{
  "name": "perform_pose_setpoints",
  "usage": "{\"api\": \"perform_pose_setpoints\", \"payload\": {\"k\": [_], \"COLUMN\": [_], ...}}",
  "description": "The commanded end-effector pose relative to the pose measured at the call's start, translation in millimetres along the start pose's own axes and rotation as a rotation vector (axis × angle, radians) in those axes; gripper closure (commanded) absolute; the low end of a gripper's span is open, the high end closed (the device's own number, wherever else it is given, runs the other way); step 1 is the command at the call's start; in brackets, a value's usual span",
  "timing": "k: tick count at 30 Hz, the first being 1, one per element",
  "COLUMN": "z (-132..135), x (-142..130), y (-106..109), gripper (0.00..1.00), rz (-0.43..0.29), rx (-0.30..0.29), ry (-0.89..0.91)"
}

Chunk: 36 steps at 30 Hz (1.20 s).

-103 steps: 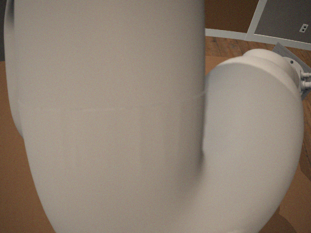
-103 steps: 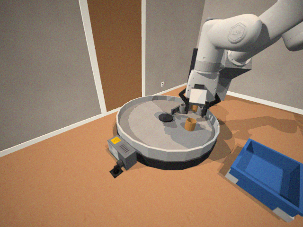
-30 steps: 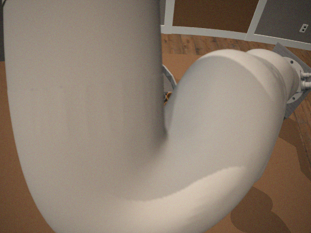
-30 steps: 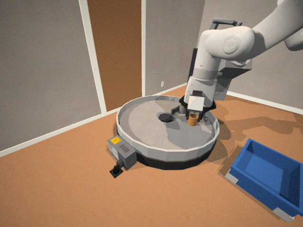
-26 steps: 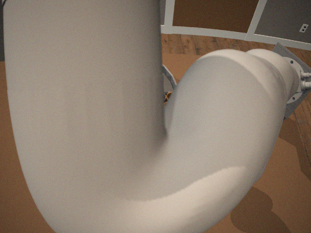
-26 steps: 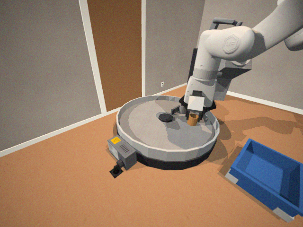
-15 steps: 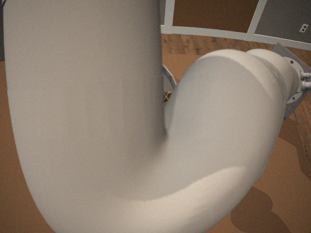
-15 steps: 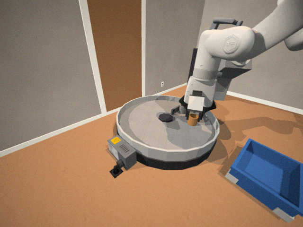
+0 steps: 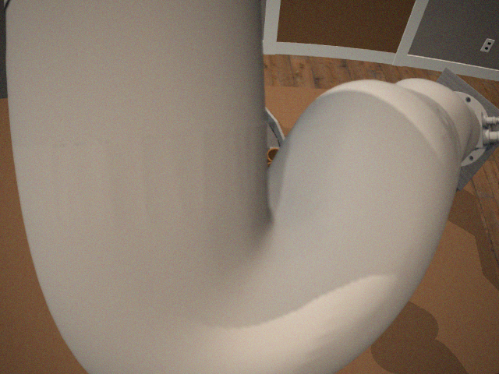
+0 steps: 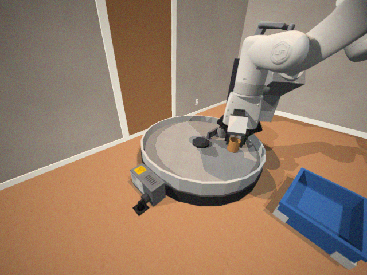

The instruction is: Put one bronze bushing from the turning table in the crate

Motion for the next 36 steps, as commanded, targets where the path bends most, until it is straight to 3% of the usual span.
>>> {"api": "perform_pose_setpoints", "payload": {"k": [1,10,17,36], "z": [1.3,1.1,1.0,0.3], "x": [0.1,0.0,0.0,0.3], "y": [8.4,48.5,64.0,67.4], "gripper": [1.0,1.0,1.0,1.0], "rz": [0.001,0.001,0.001,0.001], "rx": [-0.004,-0.004,-0.004,-0.004], "ry": [-0.001,-0.001,-0.001,-0.001]}}
Point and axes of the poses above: the point where the finger pads meet when closed, its own y axis back along the fingers, its own z axis across the jaws, x = y × z, the point moved 7 cm from there along y, back along the fingers
